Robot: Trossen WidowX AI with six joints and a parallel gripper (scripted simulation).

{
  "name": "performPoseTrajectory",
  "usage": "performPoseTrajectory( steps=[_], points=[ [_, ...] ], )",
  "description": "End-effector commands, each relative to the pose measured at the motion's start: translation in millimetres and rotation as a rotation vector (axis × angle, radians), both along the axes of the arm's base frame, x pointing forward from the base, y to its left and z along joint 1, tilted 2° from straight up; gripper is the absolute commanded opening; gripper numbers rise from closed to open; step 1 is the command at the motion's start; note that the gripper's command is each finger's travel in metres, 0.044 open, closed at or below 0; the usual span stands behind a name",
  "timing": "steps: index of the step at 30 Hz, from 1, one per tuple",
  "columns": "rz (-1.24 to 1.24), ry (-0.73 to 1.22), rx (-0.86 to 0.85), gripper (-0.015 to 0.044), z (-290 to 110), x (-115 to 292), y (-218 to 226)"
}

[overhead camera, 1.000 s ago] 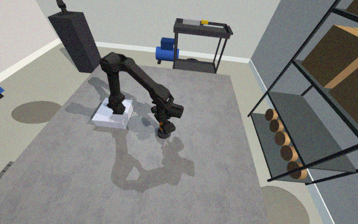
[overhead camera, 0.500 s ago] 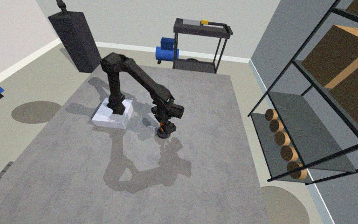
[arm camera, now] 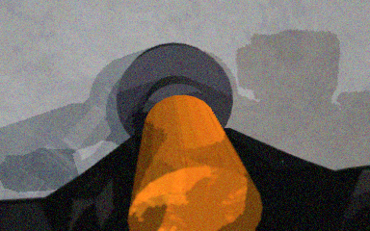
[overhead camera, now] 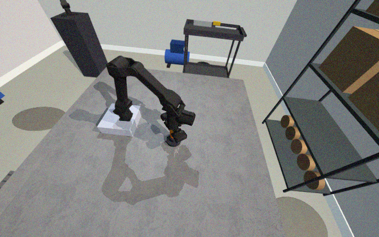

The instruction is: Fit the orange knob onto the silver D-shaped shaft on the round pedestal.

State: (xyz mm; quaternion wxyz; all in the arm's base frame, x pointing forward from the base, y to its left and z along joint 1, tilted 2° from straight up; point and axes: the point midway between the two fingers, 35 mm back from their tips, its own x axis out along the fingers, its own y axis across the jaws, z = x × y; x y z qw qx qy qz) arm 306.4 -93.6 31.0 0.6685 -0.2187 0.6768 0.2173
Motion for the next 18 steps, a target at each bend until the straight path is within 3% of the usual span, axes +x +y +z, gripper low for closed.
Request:
performPoseTrajectory(
  steps=[1, 18],
  points=[
    [0.004, -0.002, -0.004, 0.0000, 2.0, -0.2, -0.5],
    [0.213, 0.000, -0.001, 0.0000, 3.5, -6.3, 1.2]
  ],
)
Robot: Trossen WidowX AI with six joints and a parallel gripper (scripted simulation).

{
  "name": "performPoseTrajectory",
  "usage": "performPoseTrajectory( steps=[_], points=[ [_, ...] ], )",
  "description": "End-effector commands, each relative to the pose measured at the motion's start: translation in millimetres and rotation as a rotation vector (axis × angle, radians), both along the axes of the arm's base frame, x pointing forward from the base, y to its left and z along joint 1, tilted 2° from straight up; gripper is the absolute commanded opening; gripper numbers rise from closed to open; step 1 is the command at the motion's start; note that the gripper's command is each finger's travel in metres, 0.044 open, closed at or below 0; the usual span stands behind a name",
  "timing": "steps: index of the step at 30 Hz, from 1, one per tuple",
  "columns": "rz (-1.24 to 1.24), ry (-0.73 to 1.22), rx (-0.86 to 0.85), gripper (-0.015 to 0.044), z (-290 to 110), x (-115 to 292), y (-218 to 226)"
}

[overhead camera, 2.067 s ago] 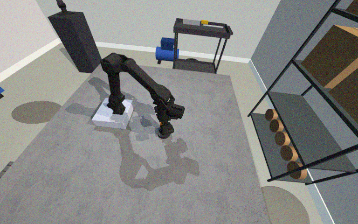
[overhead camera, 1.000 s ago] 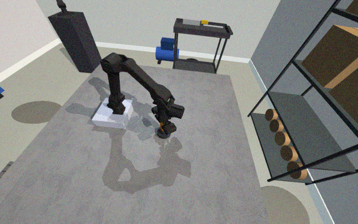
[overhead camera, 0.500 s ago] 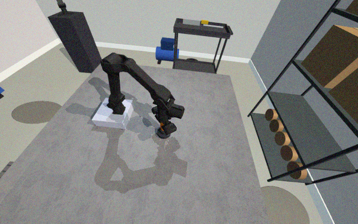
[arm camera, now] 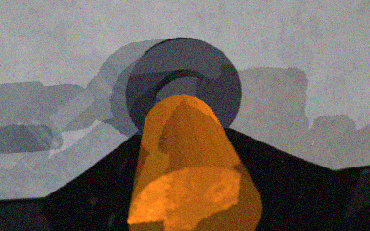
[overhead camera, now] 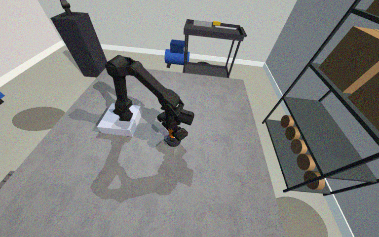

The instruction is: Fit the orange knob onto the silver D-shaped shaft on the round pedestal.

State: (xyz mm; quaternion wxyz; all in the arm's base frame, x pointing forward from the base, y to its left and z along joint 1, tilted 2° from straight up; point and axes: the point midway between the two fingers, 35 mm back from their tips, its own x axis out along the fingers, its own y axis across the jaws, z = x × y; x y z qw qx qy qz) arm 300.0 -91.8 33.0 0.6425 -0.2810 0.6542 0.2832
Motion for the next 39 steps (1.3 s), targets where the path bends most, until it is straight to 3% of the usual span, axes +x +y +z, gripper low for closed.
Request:
performPoseTrajectory(
  steps=[1, 39],
  points=[
    [0.019, -0.007, -0.005, 0.0000, 1.5, 0.0, -0.6],
    [0.019, -0.008, -0.005, 0.0000, 2.3, 4.6, -1.7]
  ],
)
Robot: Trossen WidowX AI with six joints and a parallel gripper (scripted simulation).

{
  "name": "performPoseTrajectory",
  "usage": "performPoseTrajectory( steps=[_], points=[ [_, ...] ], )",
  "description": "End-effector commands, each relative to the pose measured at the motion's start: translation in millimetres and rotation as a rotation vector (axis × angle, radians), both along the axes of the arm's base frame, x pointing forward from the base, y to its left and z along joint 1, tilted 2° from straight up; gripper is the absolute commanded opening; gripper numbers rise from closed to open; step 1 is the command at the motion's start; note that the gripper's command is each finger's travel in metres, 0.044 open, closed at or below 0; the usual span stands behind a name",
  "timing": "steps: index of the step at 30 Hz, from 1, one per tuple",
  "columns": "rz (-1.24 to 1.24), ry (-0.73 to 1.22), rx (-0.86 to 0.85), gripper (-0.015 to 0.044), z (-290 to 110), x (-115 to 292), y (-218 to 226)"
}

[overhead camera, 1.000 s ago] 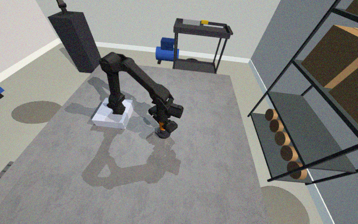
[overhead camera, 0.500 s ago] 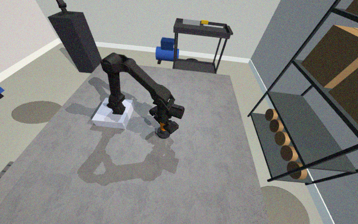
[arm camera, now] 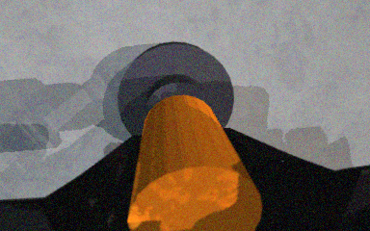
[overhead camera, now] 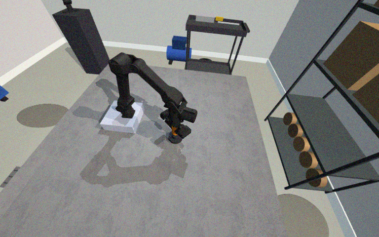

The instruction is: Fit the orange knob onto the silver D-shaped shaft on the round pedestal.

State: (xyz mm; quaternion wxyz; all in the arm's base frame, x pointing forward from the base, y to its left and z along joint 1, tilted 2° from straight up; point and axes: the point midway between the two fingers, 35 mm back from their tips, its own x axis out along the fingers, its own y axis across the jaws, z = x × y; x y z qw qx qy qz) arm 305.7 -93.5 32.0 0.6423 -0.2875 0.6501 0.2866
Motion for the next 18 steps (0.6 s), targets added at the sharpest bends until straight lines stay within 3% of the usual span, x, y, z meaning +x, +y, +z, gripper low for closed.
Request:
performPoseTrajectory(
  steps=[1, 8, 18],
  points=[
    [0.004, -0.001, -0.003, 0.0000, 3.8, -1.8, 0.3],
    [0.203, 0.001, -0.001, 0.0000, 3.3, -3.9, 1.0],
    [0.213, 0.001, -0.001, 0.0000, 0.8, -2.3, 0.4]
  ],
)
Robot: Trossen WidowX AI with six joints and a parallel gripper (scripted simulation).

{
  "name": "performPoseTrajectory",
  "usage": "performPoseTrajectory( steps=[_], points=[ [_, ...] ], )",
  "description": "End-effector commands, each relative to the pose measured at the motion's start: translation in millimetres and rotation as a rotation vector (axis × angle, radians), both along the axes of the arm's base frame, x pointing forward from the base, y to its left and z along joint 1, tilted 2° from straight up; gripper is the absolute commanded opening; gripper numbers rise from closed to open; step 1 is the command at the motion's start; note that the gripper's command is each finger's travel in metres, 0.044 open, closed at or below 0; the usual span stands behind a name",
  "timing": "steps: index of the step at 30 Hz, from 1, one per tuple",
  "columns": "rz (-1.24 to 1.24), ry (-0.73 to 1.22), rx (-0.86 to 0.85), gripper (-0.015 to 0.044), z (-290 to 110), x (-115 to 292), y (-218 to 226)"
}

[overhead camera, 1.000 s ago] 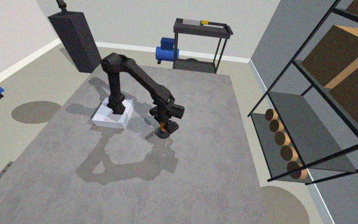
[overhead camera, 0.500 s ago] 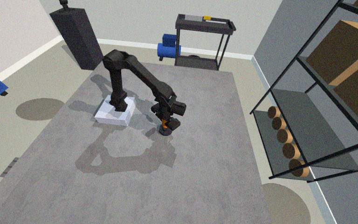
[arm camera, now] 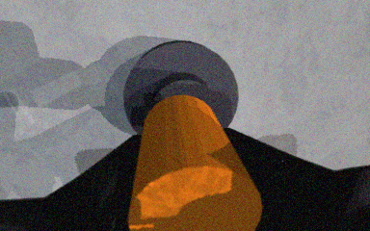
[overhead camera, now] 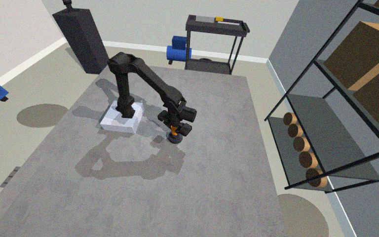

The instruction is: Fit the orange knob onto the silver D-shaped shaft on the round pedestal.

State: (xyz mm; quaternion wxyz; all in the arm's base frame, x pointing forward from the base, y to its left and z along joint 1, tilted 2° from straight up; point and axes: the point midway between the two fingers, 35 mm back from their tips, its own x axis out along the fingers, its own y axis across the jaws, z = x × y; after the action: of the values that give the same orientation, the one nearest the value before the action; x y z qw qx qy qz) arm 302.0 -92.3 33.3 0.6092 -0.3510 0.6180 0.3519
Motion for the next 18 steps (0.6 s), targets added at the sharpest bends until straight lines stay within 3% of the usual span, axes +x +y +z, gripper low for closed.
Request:
performPoseTrajectory(
  steps=[1, 18],
  points=[
    [0.009, -0.003, -0.004, 0.0000, -0.7, 1.8, -1.0],
    [0.009, -0.003, -0.004, 0.0000, -2.1, 2.5, -1.5]
  ],
)
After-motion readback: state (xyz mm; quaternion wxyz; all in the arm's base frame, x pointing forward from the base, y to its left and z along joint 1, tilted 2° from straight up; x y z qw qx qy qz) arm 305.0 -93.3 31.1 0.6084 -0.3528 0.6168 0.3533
